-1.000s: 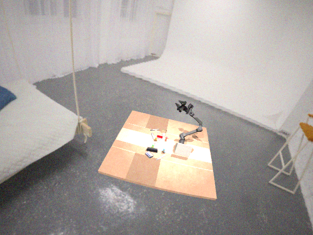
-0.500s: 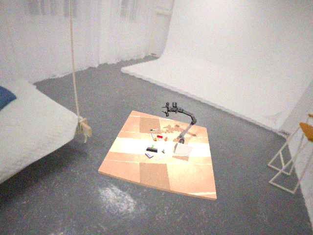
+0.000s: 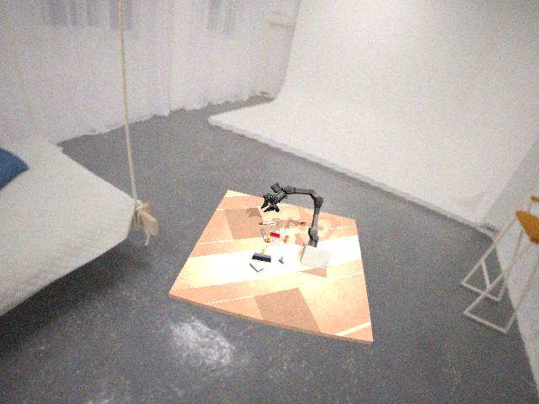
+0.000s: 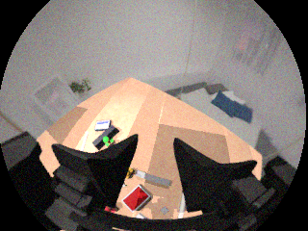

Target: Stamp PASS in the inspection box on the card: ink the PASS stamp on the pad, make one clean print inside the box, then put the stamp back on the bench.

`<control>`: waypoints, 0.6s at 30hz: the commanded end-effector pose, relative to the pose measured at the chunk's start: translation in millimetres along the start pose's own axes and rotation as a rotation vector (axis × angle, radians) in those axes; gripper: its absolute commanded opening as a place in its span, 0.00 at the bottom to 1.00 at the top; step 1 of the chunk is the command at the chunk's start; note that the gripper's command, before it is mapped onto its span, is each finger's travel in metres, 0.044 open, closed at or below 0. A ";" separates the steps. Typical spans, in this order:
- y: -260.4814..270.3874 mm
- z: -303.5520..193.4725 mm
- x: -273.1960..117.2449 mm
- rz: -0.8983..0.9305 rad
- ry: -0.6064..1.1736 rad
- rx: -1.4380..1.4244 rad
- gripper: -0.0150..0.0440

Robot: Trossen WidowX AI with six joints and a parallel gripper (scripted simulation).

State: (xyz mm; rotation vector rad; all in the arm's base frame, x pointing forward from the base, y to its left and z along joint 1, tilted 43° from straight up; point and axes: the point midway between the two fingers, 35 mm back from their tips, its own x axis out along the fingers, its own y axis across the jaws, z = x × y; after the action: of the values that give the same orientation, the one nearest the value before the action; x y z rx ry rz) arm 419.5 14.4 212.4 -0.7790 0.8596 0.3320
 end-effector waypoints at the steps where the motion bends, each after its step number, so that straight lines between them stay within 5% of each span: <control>1: 46.2 -9.1 54.4 0.076 0.234 0.217 0.63; 9: 121.2 -36.5 116.6 -0.002 0.603 0.454 0.63; 18: 197.8 -78.3 159.5 -0.343 0.887 0.577 0.63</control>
State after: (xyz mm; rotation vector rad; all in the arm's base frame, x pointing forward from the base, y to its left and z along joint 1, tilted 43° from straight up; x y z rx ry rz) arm 389.5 75.1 7.9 -0.4419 1.5217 -0.3146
